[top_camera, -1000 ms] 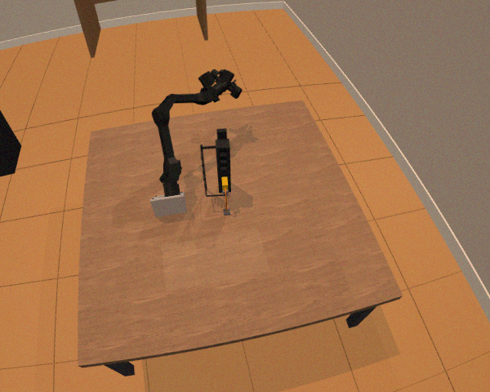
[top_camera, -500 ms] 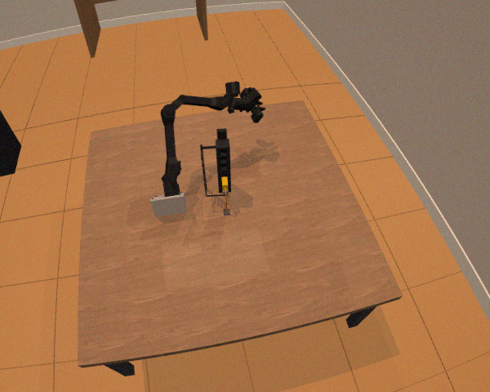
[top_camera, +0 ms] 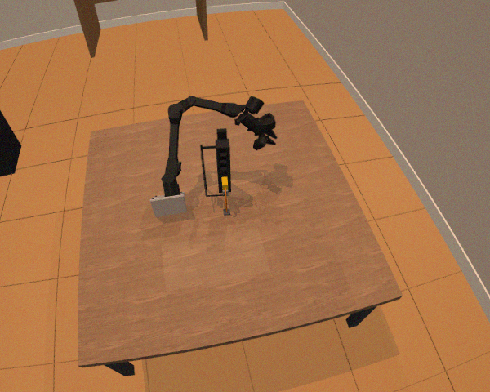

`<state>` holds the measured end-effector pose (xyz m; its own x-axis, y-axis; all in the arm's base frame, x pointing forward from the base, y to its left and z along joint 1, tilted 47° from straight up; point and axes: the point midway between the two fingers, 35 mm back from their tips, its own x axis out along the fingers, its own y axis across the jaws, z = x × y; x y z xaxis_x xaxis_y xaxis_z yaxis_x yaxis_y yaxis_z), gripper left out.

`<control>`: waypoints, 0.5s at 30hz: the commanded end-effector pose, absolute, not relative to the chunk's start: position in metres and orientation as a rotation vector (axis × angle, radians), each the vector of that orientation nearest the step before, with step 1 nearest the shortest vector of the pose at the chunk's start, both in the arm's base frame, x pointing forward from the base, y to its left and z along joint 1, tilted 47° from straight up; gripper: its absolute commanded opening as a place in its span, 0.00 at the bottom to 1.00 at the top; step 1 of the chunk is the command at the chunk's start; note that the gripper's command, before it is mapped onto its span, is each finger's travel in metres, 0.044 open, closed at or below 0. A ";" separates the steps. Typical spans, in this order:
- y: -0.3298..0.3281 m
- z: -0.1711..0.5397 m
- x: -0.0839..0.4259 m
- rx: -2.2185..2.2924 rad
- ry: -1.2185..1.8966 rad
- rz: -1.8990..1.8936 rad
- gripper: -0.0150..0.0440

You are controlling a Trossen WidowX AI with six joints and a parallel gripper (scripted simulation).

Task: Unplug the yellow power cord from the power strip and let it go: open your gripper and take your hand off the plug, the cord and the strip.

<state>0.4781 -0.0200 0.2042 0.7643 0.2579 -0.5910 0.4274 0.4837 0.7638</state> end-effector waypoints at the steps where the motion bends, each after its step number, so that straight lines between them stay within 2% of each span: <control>1: -0.061 0.148 0.449 1.160 0.899 -0.275 0.53; 7: -0.105 0.089 0.398 1.269 1.106 -0.486 0.53; 15: -0.140 0.033 0.302 1.563 1.407 -0.750 0.53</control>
<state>0.3520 -0.1310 0.0577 0.3018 0.3291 -0.8948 0.9169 0.1569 0.3670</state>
